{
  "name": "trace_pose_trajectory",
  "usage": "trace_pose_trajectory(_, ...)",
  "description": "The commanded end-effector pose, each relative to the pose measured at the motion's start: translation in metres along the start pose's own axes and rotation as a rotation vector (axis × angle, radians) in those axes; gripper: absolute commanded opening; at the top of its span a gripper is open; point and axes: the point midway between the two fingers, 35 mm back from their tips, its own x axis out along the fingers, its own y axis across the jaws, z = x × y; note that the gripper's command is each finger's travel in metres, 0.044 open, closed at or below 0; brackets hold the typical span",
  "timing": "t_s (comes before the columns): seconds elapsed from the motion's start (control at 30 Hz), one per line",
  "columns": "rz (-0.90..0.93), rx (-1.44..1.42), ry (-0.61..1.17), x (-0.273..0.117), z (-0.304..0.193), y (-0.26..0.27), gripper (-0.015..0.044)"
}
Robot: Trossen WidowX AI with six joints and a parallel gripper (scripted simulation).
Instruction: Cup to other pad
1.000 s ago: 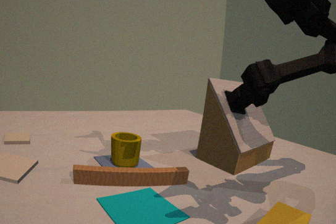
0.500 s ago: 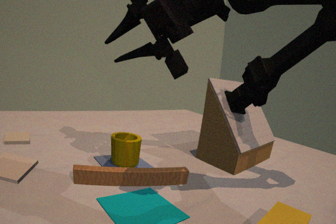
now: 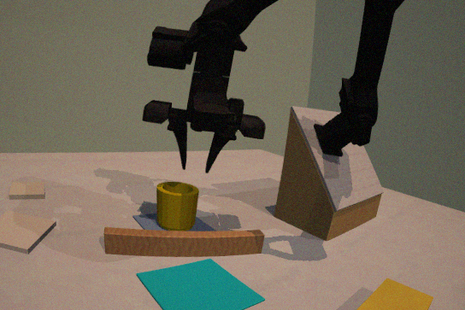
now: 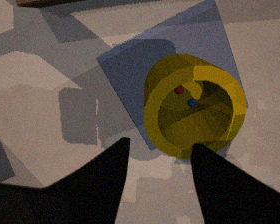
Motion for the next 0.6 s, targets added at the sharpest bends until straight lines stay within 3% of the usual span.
trace_pose_trajectory(0.0,0.055,-0.025,-0.058,0.007,0.000,0.001,0.0166)
trace_pose_trajectory(0.57,0.053,-0.024,-0.057,0.026,0.002,0.001,0.0166)
